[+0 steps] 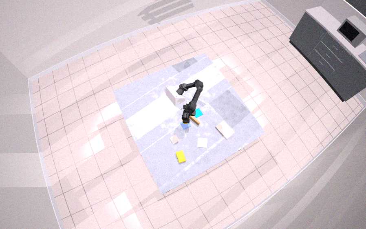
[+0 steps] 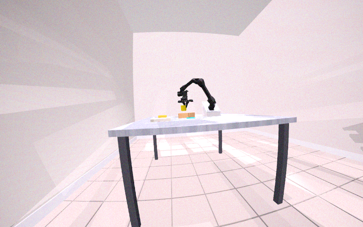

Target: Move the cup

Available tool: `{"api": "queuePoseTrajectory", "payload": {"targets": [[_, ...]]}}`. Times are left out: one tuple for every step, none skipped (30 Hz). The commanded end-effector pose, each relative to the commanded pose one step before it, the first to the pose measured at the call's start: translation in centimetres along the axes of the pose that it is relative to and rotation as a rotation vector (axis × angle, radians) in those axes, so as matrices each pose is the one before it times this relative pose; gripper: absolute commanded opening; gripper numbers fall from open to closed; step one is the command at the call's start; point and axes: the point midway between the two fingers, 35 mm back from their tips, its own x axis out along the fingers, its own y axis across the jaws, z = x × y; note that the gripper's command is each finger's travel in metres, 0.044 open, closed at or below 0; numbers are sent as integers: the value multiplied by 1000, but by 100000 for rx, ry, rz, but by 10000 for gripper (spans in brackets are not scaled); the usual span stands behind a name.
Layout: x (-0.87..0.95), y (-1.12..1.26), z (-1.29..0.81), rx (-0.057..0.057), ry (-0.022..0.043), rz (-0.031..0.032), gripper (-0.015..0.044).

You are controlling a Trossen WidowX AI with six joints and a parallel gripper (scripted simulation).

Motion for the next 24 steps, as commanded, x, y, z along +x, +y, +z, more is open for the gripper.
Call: {"api": "queuePoseTrajectory", "payload": {"targets": [[5,55,57,59,-21,-98,0],[-4,64,67,-18,6,-7,0],[-5,87,90,-25,8,-9,0],[-5,105,107,-29,10,-11,0],[-5,125,126,-34,11,-12,0],[-4,132,132,-35,11,-12,0],[-3,140,139,-35,10,-11,0],[-2,139,136,-33,9,-10,0],[-1,148,144,-32,8,-9,0],[-1,147,143,-30,7,-8,0],[-1,145,142,-27,6,-6,0],[-2,144,141,-24,5,-5,0],[-3,142,141,-22,4,-3,0],[-3,142,141,-19,3,-2,0],[-4,141,141,-17,2,-1,0],[-4,140,141,-16,1,0,0],[-5,140,140,-14,0,1,0],[-5,140,140,-12,0,1,0],[-5,140,140,-11,-1,2,0],[-5,140,140,-10,-2,3,0],[-4,140,140,-8,-2,4,0],[-4,140,140,-7,-2,4,0],[-4,140,139,-6,-3,5,0],[-4,140,139,-5,-3,5,0]]}}
